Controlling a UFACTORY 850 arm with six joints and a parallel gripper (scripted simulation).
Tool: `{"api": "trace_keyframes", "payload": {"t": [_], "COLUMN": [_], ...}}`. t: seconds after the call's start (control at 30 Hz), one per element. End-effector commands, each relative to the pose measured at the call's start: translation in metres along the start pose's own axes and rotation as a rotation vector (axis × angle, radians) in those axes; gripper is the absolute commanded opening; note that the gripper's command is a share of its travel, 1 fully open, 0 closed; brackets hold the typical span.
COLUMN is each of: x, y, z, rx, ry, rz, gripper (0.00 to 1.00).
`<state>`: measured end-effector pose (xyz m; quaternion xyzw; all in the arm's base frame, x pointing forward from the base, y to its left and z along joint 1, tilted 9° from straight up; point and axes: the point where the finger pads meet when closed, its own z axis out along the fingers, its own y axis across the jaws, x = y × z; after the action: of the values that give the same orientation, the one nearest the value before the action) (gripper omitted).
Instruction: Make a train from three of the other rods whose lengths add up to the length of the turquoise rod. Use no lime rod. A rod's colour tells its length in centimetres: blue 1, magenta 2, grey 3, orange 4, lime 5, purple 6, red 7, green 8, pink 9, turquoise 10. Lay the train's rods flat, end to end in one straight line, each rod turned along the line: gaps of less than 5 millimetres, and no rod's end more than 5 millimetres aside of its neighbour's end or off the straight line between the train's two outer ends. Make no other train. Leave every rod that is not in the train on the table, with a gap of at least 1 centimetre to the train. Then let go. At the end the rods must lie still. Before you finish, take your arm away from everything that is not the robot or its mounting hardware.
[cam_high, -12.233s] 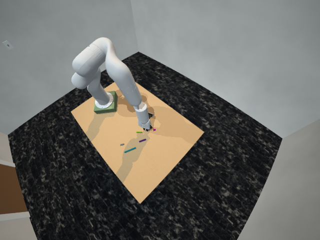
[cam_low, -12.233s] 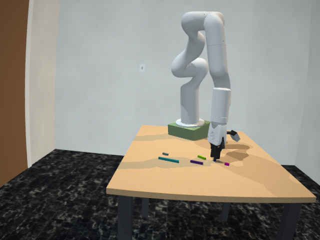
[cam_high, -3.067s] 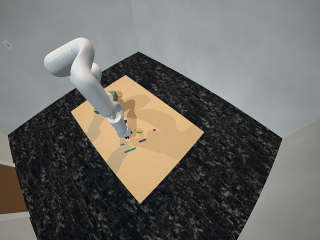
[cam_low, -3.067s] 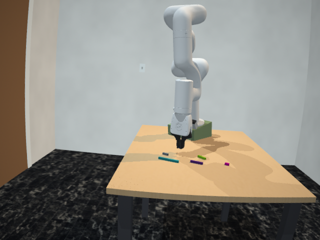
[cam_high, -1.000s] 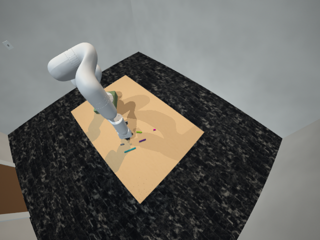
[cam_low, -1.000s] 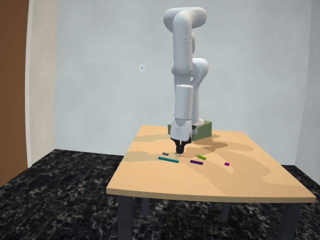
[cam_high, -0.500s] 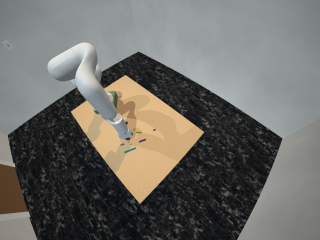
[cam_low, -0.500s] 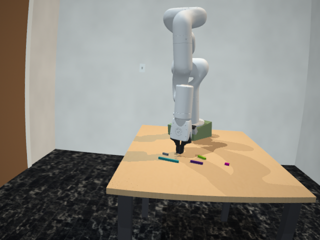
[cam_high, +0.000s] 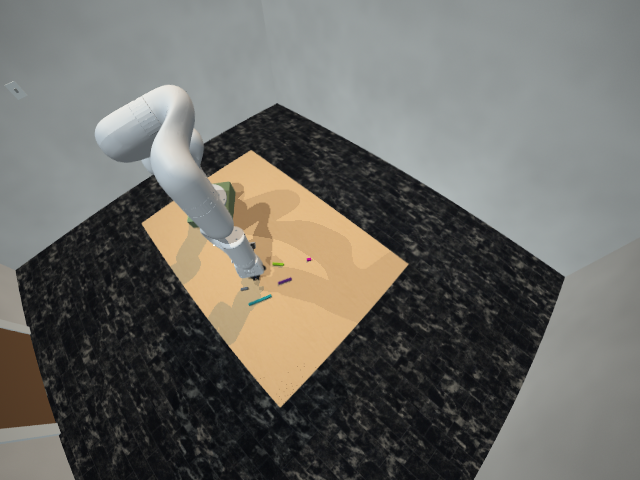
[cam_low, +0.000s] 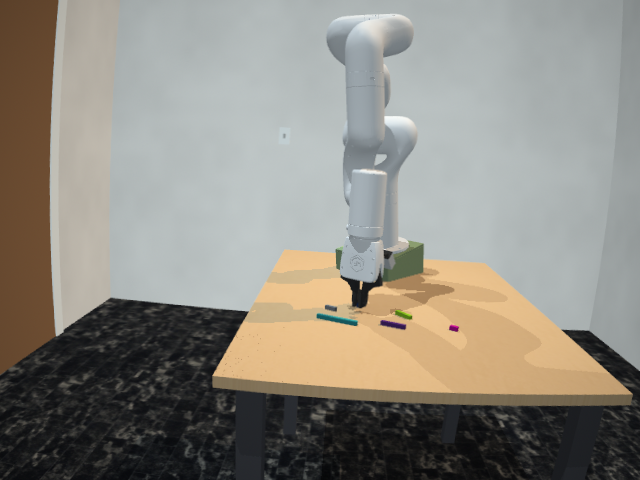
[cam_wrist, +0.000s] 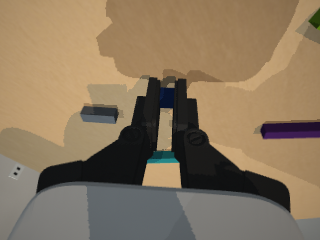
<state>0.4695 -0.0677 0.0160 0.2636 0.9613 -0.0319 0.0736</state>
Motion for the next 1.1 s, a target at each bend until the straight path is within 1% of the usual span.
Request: {"api": "trace_keyframes", "payload": {"t": [0.0, 0.27, 0.8, 1.07], "x": [-0.001, -0.001, -0.001, -0.001], "y": [0.0, 0.0, 0.0, 0.0], "z": [0.0, 0.0, 0.011, 0.012], "rx": [-0.001, -0.001, -0.001, -0.001], "ry": [-0.002, -0.002, -0.002, -0.002], "rz": [0.0, 0.0, 0.0, 0.0], "gripper": [0.04, 0.04, 0.04, 0.04]}}
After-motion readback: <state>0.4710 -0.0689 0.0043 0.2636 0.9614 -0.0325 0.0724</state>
